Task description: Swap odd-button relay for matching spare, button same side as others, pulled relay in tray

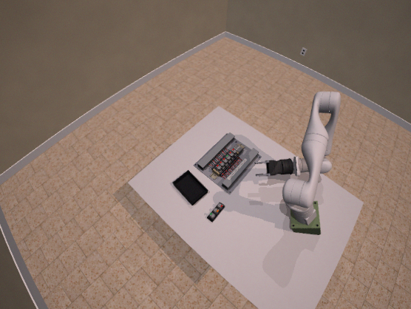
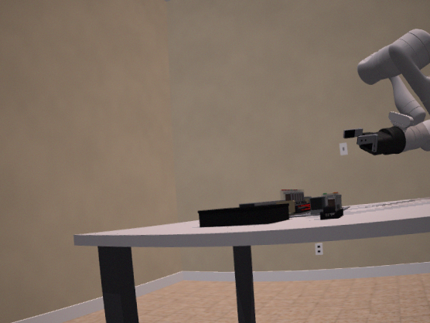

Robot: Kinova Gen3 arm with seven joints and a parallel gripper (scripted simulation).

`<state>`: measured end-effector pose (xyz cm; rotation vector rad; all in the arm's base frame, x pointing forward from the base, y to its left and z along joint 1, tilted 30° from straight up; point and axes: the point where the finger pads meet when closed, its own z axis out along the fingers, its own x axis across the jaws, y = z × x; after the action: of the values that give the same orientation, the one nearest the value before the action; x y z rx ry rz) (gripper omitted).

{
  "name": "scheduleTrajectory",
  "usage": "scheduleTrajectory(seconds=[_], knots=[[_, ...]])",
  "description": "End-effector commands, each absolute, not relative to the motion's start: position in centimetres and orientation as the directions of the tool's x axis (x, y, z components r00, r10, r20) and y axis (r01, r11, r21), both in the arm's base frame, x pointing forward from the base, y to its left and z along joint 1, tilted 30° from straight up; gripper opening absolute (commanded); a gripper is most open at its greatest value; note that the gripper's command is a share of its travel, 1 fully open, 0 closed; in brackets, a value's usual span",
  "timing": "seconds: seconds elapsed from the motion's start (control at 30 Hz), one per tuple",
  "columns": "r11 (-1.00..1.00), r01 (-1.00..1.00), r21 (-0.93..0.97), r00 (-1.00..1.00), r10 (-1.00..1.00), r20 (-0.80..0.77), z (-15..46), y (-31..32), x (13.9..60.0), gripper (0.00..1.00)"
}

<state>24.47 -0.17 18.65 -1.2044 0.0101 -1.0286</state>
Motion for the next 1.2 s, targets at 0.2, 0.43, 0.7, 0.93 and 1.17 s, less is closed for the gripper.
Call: scheduleTrajectory(seconds=[0.2,0.43,0.7,0.93,1.17], knots=[[-0.014,0.645,-0.764,0.572,-0.654,0.494,18.69,-0.19,24.46,1.00],[-0.014,0.645,-0.764,0.572,-0.654,0.494,18.69,-0.19,24.46,1.00],[-0.014,0.645,-0.764,0.572,-0.654,0.494,18.69,-0.19,24.46,1.00],[-0.014,0.645,-0.764,0.572,-0.654,0.494,18.69,-0.19,24.46,1.00],[-0.014,0.645,-0.764,0.572,-0.654,0.494,19.42,-0.52,24.51,1.00]])
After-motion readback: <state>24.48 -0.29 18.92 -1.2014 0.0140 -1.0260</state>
